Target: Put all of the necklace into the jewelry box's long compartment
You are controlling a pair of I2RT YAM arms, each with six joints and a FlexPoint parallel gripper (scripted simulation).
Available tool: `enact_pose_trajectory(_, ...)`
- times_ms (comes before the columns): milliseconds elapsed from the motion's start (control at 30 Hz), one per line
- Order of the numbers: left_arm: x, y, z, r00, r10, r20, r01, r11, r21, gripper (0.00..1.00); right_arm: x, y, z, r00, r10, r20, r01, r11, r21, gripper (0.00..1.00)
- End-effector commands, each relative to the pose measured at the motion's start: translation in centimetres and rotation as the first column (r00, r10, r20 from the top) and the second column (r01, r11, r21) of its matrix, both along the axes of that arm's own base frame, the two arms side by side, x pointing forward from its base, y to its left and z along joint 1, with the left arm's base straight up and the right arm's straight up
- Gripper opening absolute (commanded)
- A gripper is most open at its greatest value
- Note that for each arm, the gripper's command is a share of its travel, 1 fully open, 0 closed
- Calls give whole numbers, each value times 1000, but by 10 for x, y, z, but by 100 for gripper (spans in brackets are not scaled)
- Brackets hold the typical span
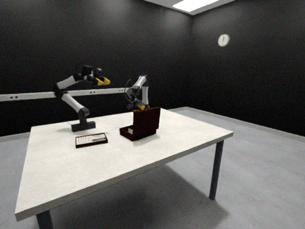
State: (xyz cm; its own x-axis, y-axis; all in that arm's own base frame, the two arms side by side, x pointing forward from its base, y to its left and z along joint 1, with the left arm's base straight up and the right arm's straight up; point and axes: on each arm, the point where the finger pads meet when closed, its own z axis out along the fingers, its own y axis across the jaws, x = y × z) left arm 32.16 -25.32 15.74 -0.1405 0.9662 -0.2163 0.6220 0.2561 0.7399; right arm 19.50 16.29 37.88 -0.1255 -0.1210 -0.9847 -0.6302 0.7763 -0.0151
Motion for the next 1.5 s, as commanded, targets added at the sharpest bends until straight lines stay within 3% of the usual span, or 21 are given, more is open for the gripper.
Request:
enact_pose_trajectory(0,-8,1,13,997,42,-60,-58,953,-297,65,1,0,4,1000,1,13,-1,1000,7,100)
enact_pose_trajectory(267,-19,17,18,986,59,-154,-145,755,-640,65,1,0,4,1000,1,13,-1,1000,7,100)
enact_pose_trajectory(333,-19,17,18,986,59,-154,-145,755,-640,65,1,0,4,1000,1,13,-1,1000,7,100)
enact_pose_trajectory(467,-25,26,20,978,51,-201,-190,604,-774,65,1,0,4,1000,1,13,-1,1000,7,100)
enact_pose_trajectory(667,-31,43,13,969,62,-241,-241,480,-843,65,1,0,4,1000,1,13,-1,1000,7,100)
enact_pose_trajectory(933,-33,53,-3,960,90,-264,-272,503,-820,65,1,0,4,1000,1,13,-1,1000,7,100)
enact_pose_trajectory(1467,-31,51,5,964,87,-251,-261,495,-829,65,1,0,4,1000,1,13,-1,1000,7,100)
